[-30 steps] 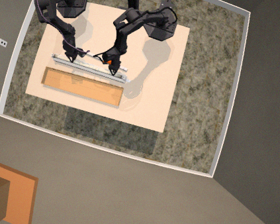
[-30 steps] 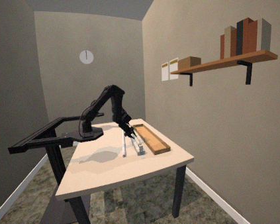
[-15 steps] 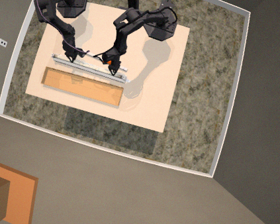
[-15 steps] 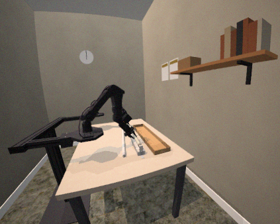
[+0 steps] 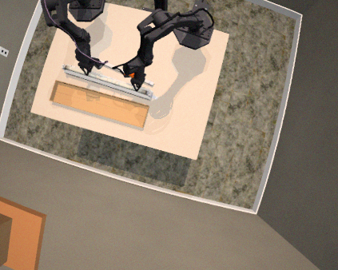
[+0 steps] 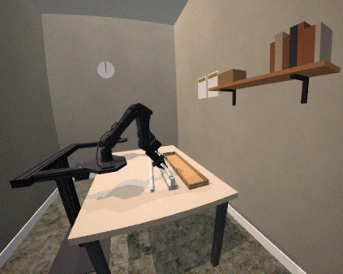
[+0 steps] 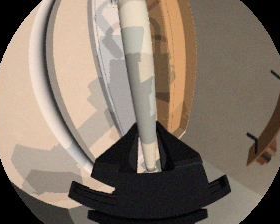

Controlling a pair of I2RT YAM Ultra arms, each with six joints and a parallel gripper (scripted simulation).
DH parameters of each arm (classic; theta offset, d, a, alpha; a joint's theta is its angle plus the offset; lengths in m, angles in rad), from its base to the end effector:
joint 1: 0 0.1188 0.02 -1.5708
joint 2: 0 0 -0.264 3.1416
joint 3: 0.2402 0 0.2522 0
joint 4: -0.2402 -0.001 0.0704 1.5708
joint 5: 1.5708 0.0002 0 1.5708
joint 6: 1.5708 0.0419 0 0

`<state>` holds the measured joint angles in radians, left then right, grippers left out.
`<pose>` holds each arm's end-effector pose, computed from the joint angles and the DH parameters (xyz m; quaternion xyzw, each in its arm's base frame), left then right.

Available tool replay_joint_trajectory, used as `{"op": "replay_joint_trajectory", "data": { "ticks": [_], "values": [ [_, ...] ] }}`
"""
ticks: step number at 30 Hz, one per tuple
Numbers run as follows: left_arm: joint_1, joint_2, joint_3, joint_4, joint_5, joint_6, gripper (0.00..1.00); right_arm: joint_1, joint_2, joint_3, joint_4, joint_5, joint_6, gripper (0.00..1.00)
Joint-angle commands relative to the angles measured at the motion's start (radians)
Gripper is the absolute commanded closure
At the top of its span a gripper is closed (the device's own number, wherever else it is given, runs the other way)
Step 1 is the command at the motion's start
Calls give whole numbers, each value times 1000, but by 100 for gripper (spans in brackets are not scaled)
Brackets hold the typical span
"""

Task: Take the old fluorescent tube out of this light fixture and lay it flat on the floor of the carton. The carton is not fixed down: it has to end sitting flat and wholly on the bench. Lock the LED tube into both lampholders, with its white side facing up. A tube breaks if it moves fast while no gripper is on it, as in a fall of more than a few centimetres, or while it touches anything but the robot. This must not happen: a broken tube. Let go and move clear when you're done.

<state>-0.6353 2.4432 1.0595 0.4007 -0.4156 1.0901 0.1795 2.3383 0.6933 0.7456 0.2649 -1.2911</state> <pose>0.3220 -0.2151 -0.0316 0.6725 0.6545 0.2563 0.2316 0.3105 0.0462 -0.0269 -0.5955 0.7233 -0.2782 0.2116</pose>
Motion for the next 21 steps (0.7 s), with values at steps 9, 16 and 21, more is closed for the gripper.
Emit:
{"op": "replay_joint_trajectory", "data": {
  "ticks": [9, 16, 21],
  "values": [
    [-7, -45, -10, -22, -13, -3, 89, 15, -58, -21, -25, 8, 11, 89],
    [-9, -67, -14, -40, -14, -5, 89, 12, -86, -25, -47, -2, 11, 89],
    [-15, -77, -3, -43, -9, -3, 89, 13, -99, -31, -37, 0, 12, 89]
  ]
}}
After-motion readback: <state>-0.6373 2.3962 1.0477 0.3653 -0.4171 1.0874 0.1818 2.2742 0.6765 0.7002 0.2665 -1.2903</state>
